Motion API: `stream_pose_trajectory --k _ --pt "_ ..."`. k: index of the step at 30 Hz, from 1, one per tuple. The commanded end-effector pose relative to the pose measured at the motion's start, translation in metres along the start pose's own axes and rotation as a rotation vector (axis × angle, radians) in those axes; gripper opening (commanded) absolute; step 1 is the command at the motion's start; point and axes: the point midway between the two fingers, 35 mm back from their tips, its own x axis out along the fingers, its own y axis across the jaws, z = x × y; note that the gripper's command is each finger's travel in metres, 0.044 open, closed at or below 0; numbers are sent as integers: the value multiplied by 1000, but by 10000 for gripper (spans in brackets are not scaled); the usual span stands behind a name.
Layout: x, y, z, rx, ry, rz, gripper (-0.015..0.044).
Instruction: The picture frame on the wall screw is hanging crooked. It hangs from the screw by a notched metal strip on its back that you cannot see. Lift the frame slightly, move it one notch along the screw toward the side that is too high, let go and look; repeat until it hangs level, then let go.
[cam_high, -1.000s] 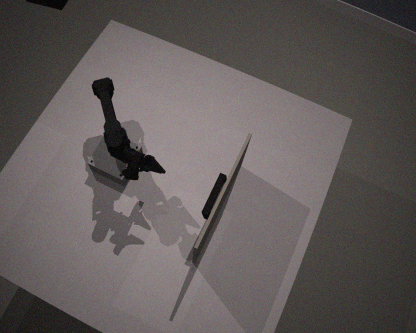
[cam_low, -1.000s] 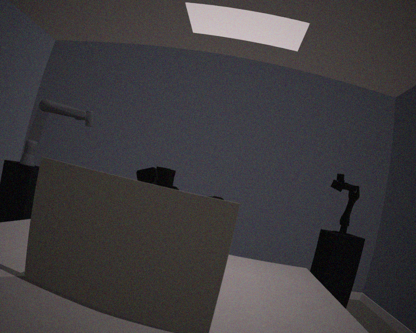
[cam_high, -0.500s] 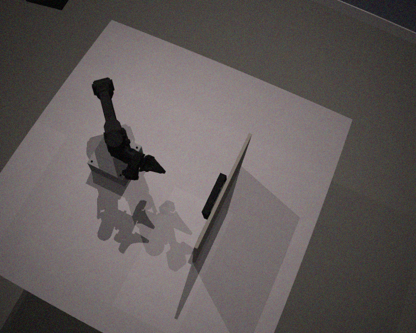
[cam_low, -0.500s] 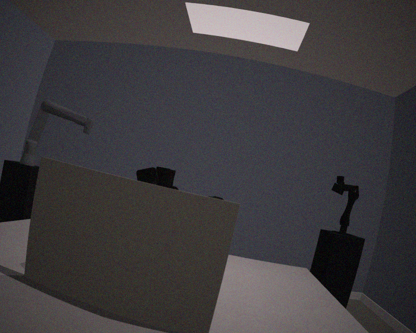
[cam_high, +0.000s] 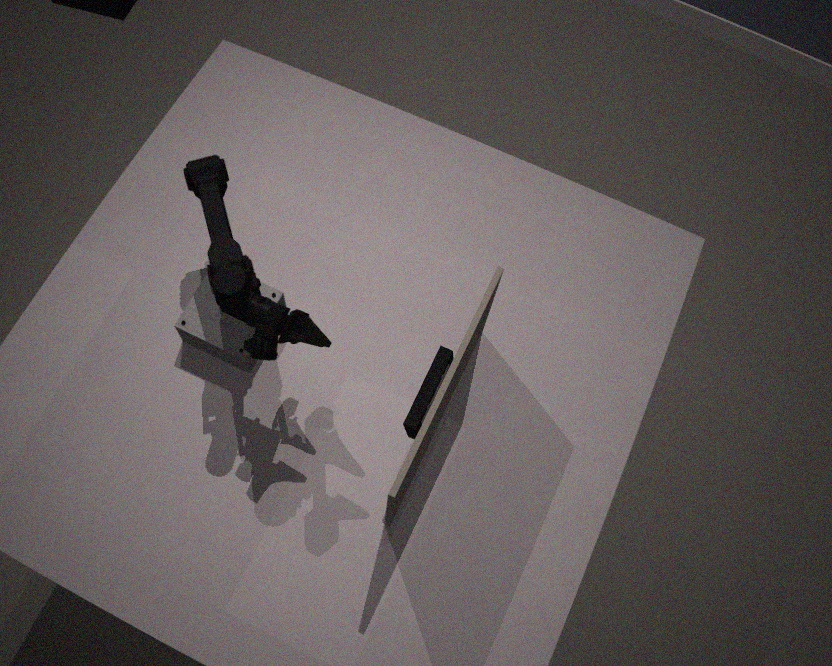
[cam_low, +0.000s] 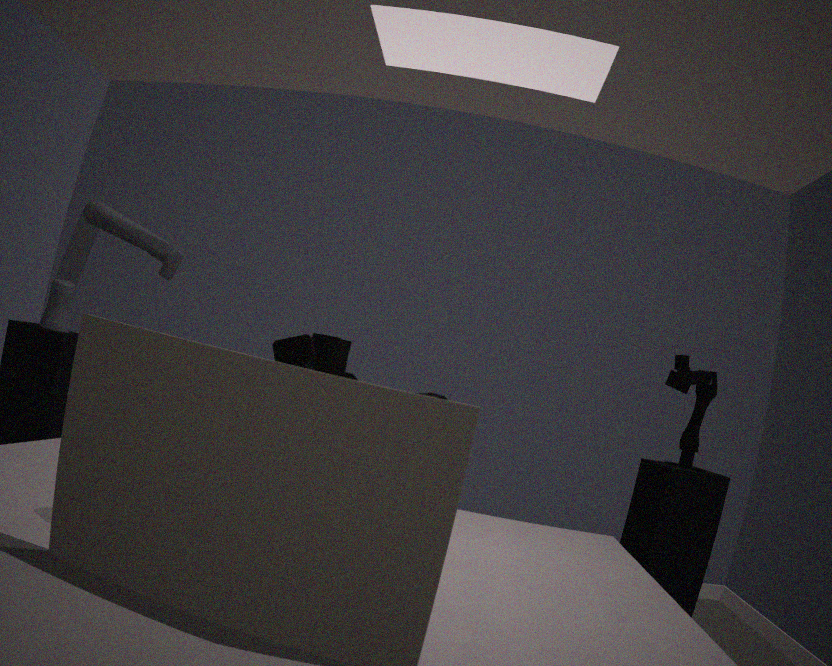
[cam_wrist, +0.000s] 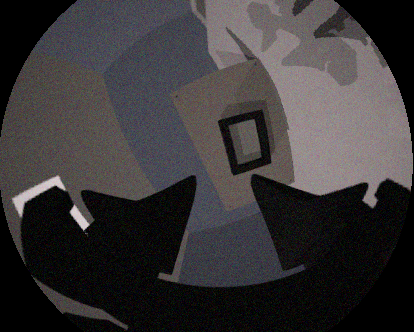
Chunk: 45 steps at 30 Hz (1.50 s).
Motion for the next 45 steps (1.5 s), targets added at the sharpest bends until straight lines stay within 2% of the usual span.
stream_pose_trajectory --k 1,41,45 --pt "0 -2 1 5 -2 -5 260" --pt "0 -2 1 5 -2 -5 260" --pt "11 6 -3 -52 3 3 260"
